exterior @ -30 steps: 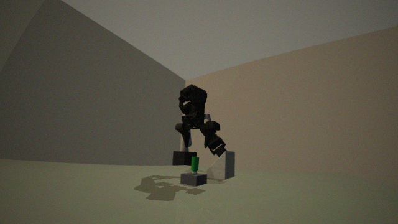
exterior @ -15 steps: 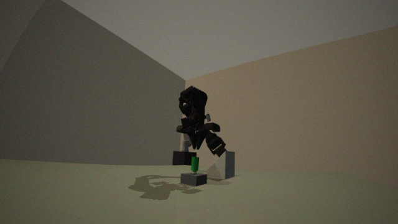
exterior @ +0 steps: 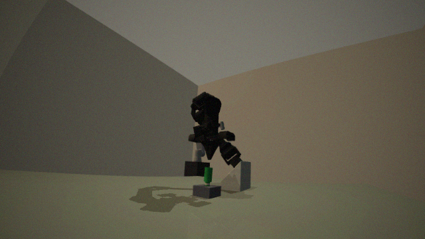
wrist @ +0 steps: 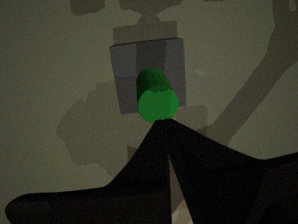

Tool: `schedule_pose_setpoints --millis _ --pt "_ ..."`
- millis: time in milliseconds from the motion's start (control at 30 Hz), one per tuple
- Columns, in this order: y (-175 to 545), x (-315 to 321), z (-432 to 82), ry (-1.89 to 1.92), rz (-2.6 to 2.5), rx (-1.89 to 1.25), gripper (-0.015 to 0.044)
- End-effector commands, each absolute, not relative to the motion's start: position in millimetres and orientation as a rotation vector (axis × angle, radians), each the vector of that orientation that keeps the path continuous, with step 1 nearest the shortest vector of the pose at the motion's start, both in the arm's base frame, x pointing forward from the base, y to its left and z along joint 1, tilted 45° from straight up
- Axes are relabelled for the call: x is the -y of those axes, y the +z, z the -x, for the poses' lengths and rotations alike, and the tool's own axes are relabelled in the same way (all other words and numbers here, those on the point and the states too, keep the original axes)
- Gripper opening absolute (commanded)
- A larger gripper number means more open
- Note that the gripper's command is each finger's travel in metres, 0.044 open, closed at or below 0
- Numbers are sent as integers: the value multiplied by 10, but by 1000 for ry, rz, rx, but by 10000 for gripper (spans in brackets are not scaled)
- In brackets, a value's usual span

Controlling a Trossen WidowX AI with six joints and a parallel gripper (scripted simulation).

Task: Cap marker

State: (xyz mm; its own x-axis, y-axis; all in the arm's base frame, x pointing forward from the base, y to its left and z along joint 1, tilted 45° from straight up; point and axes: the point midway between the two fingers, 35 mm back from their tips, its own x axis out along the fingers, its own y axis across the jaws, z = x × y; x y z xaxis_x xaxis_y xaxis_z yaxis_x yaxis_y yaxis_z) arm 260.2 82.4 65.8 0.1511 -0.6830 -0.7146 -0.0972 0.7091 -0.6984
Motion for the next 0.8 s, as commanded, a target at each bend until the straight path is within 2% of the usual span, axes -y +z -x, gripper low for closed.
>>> schedule_pose_setpoints --millis 0,767 --pt "634 -791 -2608 -478 708 -1375 0" --pt "417 -578 -2656 -479 708 -1374 0"
